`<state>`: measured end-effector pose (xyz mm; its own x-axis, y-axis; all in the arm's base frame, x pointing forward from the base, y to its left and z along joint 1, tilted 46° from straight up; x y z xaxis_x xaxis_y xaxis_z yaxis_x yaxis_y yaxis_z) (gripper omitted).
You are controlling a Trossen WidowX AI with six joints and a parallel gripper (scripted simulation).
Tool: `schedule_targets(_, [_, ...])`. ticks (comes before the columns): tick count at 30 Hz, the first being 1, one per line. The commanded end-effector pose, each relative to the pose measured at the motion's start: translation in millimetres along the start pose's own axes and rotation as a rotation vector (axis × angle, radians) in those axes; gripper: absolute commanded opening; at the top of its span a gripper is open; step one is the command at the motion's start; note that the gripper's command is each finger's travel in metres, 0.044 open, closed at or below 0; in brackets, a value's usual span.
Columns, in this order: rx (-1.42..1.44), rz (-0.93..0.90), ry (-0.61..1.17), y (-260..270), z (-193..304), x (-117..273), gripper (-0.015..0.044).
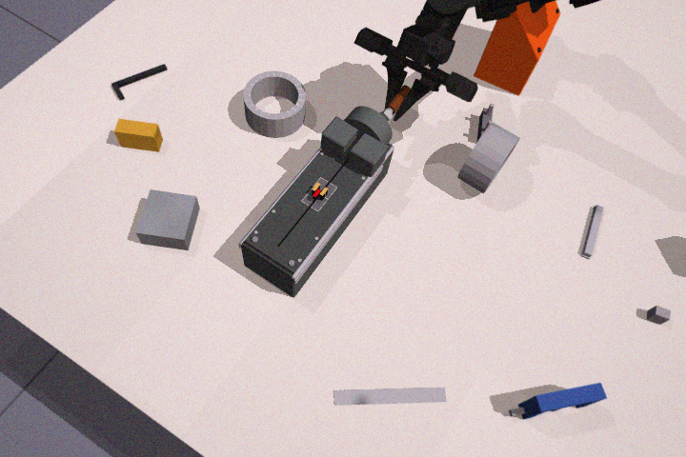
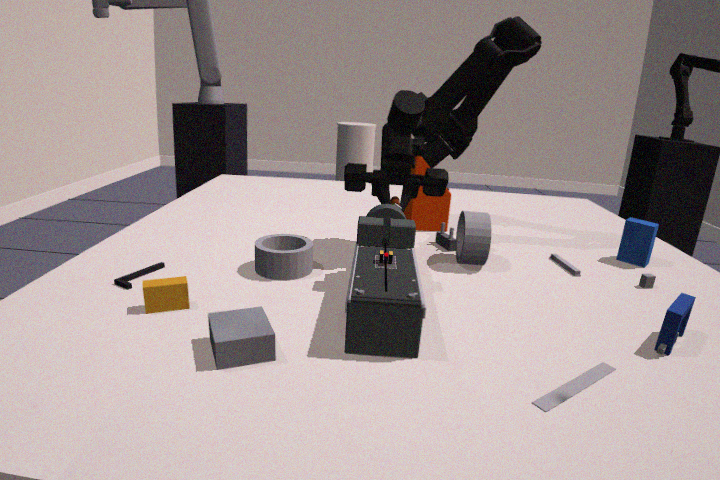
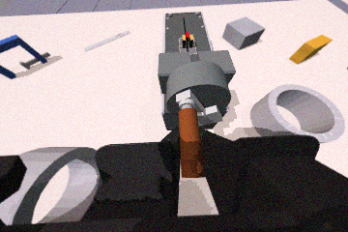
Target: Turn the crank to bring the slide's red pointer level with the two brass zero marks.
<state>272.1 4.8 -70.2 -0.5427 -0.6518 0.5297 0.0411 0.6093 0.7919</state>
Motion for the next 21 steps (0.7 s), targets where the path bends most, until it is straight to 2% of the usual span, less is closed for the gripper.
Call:
schedule_targets(1, [-0.007,0.014,-0.018,-6.7,-3.7,3.9,0.0])
schedule_targets(21, [-0.007,0.014,-0.018,-15.2,-5.8,4.4,0.0])
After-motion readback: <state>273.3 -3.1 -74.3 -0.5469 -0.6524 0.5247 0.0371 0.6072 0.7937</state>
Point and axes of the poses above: the point midway between the two fingers, 35 mm back from their tips, its own x axis back along the fingers, its own y axis across the jaws, z = x × y, the point moved 5 cm from there along x, back along the fingers, and after that the axes turned 11 degrees about -x, right-handed, at the moved point
